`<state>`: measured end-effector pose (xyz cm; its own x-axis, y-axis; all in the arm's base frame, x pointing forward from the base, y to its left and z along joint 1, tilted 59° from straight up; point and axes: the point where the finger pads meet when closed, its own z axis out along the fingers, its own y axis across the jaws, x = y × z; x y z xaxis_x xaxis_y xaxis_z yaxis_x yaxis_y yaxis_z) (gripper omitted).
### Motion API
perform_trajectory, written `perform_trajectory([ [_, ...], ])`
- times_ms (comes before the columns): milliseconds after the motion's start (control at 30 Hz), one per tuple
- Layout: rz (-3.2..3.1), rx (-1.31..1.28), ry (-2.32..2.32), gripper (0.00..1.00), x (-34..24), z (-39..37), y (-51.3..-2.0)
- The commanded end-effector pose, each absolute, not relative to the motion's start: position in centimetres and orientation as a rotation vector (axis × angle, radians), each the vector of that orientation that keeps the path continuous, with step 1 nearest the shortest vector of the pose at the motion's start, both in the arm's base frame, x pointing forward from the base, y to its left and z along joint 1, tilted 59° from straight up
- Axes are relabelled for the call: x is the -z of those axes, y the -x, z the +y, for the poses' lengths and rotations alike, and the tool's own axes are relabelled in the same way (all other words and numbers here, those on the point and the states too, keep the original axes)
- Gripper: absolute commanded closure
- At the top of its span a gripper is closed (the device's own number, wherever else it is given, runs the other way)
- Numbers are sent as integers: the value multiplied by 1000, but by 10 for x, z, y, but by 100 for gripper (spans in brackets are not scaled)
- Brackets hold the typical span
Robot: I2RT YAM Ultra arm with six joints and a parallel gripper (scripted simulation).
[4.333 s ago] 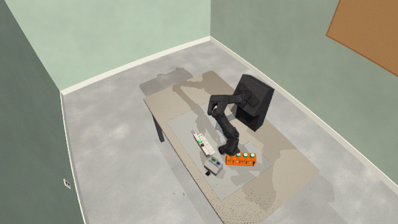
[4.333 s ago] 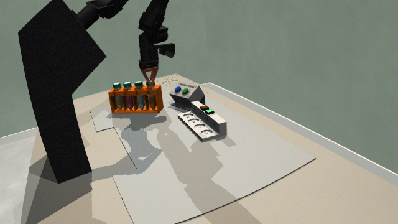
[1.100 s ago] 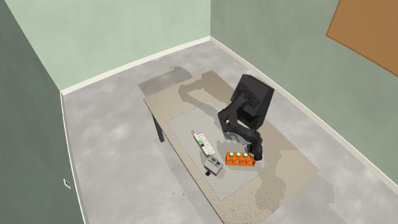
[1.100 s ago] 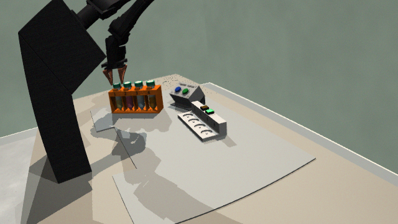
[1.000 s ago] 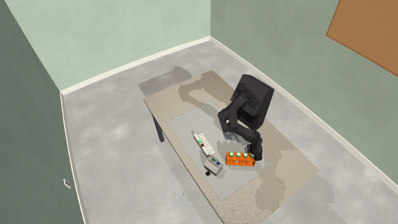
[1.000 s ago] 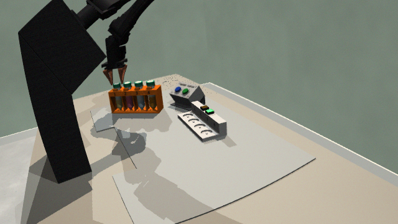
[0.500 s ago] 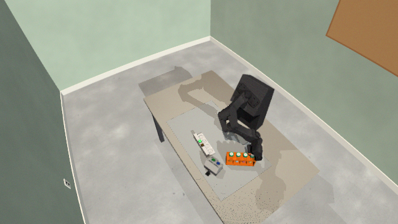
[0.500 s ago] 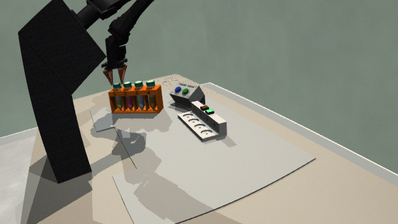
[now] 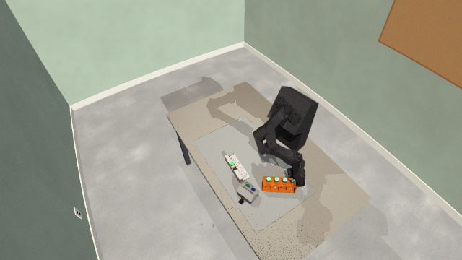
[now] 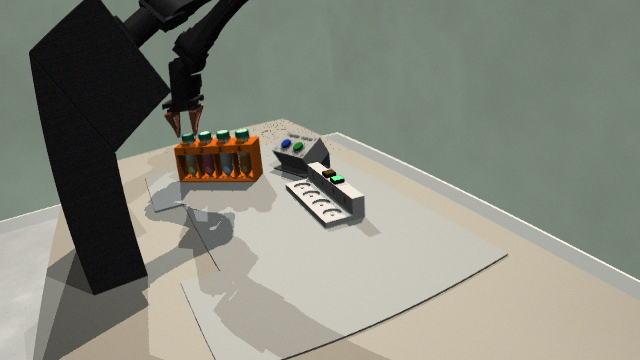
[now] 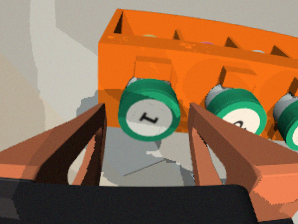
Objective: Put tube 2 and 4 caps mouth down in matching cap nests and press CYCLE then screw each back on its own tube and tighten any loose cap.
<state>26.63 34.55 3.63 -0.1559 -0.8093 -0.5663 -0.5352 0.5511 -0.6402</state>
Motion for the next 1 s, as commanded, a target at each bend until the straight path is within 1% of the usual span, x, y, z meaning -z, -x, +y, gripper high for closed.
perform_trajectory([
  [0, 1823, 347, 1108, 51, -38, 349, -264],
  [633, 1823, 347, 1108, 51, -35, 350, -270],
  [667, 1823, 347, 1108, 100, -35, 350, -270],
  [967, 1823, 347, 1108, 100, -35, 350, -270],
])
